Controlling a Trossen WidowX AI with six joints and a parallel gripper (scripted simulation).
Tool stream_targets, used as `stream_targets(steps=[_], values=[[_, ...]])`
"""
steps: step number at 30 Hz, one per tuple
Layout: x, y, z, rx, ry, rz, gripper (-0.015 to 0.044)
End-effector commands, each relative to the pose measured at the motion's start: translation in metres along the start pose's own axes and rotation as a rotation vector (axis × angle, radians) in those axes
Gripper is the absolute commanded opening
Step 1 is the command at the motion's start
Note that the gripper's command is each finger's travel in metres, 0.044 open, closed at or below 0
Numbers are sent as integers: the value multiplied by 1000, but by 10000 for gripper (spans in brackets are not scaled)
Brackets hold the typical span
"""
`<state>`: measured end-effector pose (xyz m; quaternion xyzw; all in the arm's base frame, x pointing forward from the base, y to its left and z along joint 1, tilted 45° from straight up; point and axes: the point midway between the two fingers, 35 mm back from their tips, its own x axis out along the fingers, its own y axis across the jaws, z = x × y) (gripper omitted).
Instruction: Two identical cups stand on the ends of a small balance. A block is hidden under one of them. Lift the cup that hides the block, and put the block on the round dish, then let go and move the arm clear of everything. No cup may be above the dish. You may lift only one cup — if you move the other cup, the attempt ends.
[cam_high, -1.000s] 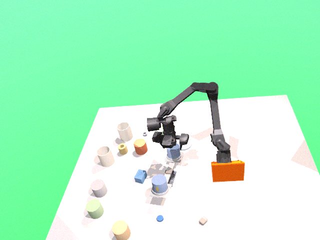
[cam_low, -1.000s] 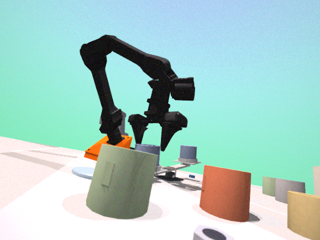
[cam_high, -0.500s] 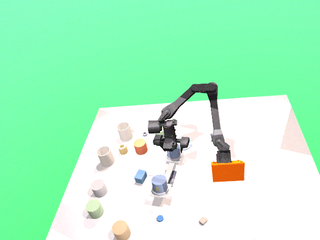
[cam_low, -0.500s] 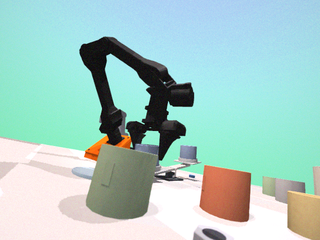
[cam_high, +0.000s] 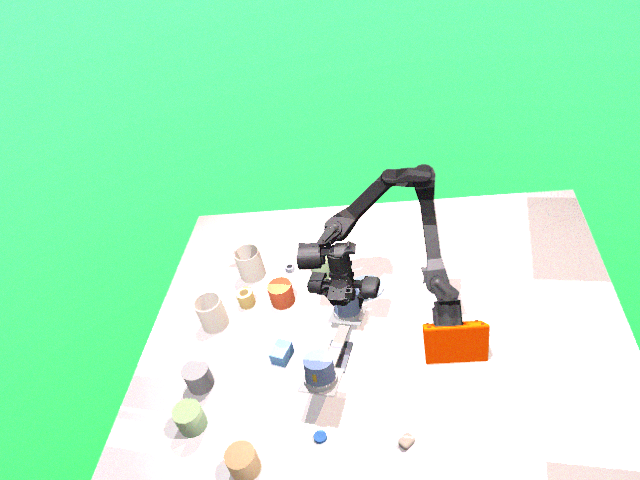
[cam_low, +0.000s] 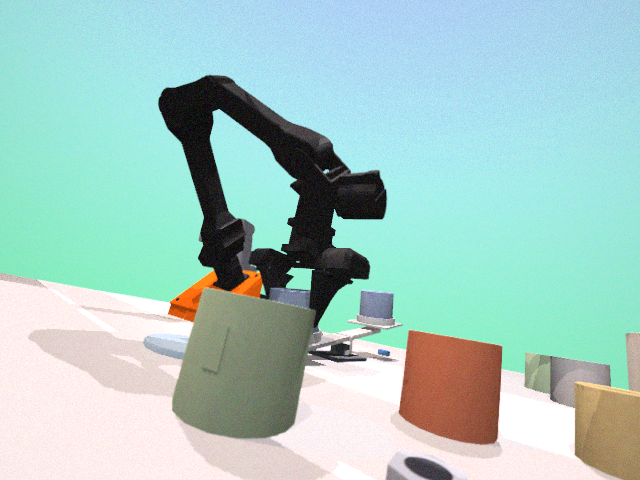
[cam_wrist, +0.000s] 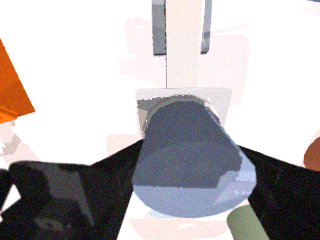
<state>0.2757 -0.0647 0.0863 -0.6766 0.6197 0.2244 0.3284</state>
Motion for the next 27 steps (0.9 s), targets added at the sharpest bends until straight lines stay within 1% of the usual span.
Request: stream_targets(steps=[1, 11, 27], values=[[0, 0, 0, -6, 3, -1, 269], [-8, -2, 1, -6, -1, -1, 6], [-28, -6, 4, -6, -9, 0, 0]])
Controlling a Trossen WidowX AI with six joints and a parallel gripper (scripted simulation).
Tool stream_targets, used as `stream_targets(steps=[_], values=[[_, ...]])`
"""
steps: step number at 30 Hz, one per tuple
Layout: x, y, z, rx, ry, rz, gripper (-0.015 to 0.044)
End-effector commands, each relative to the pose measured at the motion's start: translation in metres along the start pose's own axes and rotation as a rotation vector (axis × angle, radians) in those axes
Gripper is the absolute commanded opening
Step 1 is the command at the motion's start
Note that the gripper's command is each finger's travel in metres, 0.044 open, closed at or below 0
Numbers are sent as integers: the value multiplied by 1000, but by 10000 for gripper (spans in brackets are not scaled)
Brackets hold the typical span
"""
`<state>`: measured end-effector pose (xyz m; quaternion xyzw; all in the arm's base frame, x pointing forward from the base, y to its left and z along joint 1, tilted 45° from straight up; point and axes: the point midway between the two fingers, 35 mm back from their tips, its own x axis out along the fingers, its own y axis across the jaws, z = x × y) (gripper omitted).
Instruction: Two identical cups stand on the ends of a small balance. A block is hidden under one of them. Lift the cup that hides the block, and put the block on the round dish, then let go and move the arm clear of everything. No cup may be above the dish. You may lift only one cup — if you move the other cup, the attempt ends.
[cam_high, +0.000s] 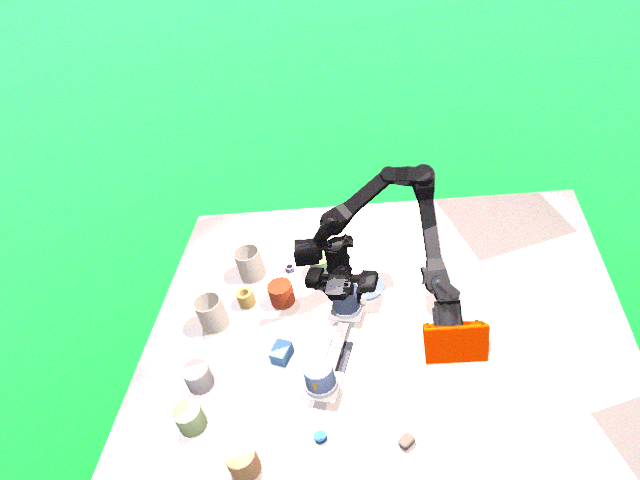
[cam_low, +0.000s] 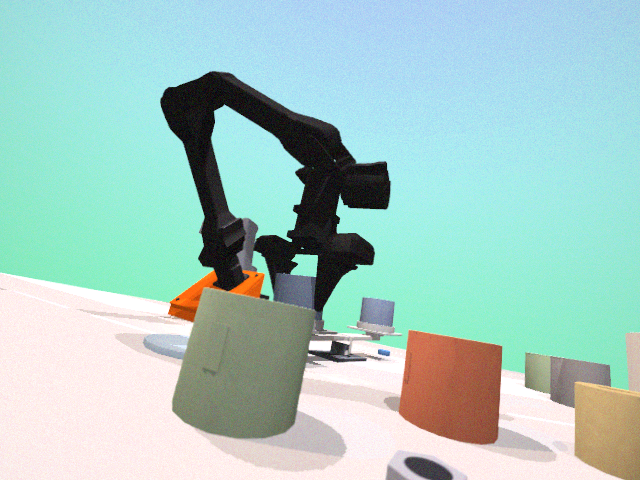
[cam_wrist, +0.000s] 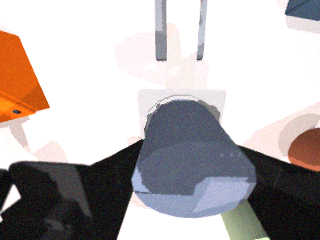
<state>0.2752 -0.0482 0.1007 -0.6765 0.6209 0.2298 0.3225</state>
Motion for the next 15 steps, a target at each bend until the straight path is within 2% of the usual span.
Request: stream_targets(steps=[1, 15], values=[[-7, -3, 2, 8, -10, -8, 0], [-25, -5, 3, 7, -14, -7, 0]])
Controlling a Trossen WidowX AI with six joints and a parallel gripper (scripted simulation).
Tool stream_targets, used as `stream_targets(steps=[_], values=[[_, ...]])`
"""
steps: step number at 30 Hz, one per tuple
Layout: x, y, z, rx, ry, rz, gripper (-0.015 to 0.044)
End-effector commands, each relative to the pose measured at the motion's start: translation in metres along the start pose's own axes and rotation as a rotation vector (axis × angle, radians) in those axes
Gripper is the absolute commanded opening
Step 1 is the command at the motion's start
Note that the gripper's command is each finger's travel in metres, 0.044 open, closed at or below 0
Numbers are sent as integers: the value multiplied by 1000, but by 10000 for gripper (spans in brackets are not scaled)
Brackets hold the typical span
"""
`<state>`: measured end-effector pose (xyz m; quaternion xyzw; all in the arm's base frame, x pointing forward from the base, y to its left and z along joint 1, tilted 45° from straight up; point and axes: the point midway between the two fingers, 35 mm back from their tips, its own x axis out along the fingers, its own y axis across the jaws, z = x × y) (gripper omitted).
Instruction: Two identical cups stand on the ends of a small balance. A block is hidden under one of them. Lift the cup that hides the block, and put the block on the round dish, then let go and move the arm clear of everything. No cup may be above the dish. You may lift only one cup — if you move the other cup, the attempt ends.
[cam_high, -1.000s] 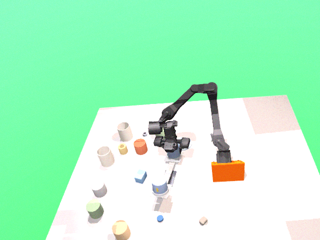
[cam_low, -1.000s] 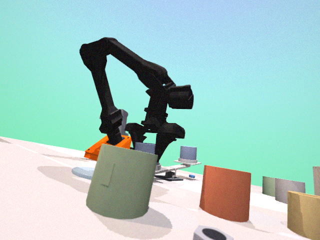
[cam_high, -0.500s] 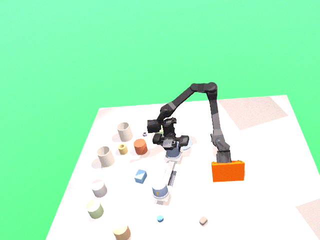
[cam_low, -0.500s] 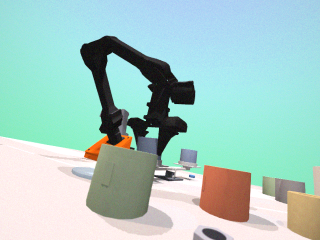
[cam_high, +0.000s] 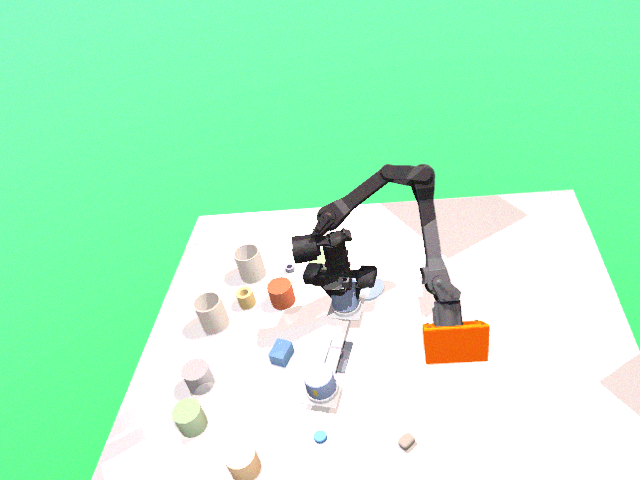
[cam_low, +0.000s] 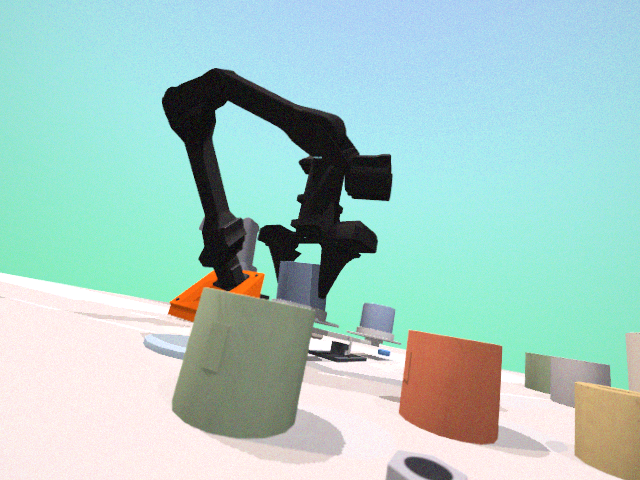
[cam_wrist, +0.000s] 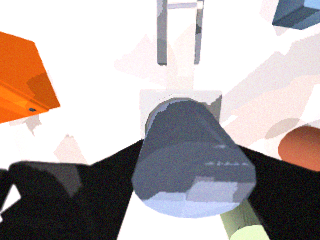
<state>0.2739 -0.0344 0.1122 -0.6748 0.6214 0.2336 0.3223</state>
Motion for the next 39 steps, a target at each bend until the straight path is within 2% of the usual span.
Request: stream_targets(steps=[1, 39], values=[[-8, -4, 1, 11, -9, -12, 0], [-57, -2, 1, 10, -8, -10, 0]])
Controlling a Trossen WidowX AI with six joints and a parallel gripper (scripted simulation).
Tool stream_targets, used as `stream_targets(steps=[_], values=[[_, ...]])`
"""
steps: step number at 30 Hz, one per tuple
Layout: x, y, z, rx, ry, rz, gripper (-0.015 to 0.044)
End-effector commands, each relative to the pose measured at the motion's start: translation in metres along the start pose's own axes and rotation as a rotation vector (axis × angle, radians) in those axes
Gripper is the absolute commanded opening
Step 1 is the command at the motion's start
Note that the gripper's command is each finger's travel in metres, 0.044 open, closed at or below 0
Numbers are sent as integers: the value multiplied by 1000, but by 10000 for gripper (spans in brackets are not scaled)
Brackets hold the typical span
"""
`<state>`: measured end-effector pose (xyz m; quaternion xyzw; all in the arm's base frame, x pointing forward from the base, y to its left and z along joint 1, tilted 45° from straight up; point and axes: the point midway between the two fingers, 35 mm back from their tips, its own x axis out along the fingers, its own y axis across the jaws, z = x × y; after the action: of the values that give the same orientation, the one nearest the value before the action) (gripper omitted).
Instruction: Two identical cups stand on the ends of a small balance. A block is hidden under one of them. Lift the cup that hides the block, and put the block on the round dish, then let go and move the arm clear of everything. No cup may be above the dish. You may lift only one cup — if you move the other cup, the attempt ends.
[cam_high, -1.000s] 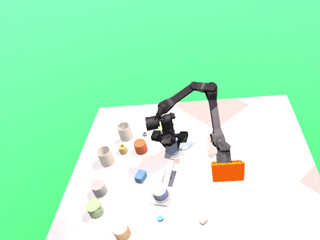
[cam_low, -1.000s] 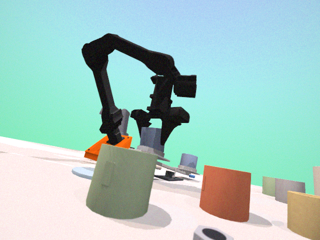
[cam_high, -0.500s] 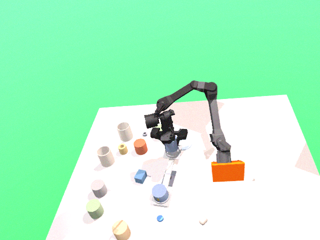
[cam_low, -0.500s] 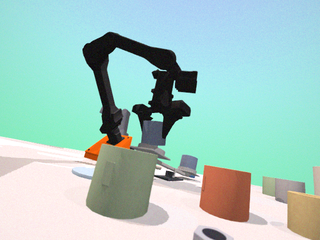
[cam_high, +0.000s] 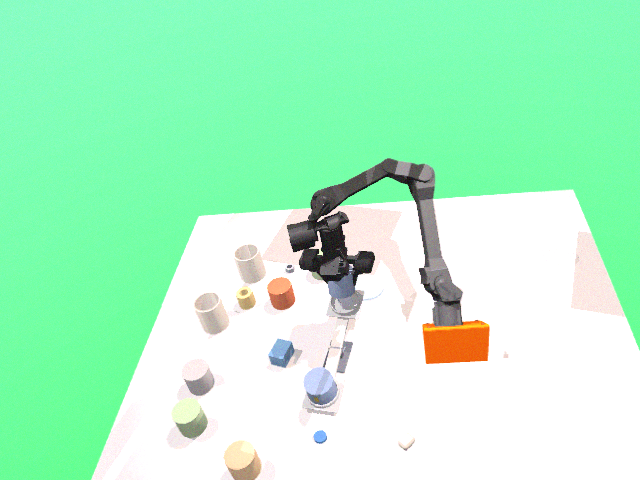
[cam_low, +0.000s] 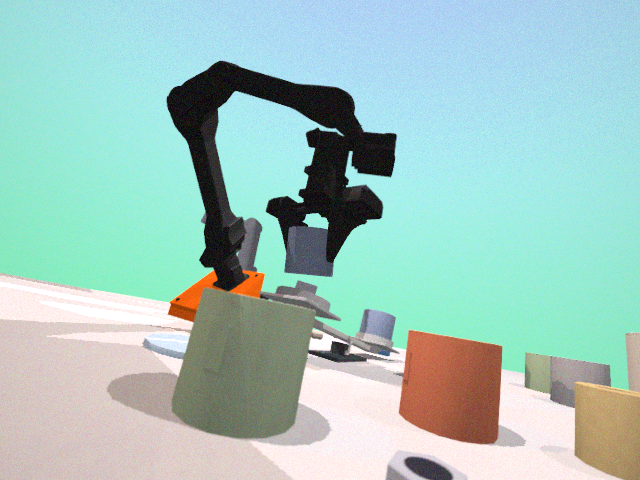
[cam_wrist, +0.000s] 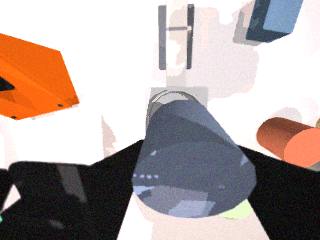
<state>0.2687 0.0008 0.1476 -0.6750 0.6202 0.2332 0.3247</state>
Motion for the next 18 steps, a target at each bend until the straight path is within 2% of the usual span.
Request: stream_targets(steps=[1, 18], values=[[-8, -1, 0, 6, -4, -7, 0], [-30, 2, -1, 6, 1, -7, 0]])
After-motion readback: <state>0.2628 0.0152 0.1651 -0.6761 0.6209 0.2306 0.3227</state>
